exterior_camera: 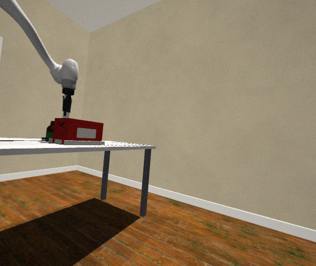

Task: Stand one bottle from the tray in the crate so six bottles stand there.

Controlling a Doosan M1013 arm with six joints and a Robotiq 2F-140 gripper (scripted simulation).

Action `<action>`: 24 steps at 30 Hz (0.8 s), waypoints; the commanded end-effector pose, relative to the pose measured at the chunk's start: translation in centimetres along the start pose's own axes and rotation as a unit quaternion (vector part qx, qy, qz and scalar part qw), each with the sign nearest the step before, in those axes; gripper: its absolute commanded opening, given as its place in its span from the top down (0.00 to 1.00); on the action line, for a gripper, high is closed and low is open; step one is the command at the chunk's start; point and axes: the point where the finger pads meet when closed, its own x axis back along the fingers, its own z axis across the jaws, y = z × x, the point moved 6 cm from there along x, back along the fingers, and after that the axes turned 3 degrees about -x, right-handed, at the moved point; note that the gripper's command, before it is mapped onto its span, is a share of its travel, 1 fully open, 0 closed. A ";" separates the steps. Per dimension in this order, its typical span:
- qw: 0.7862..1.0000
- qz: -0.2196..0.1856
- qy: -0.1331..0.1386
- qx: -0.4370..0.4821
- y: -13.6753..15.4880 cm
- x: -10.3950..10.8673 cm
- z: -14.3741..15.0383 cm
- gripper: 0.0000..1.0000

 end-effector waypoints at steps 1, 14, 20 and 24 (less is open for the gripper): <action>1.000 -0.001 0.001 0.000 0.3 -0.4 0.0 1.00; 1.000 -0.001 0.001 0.000 0.3 -0.8 0.0 1.00; 1.000 -0.001 0.001 0.000 0.3 -0.9 0.0 1.00; 1.000 -0.001 0.001 0.000 0.3 -1.1 0.0 1.00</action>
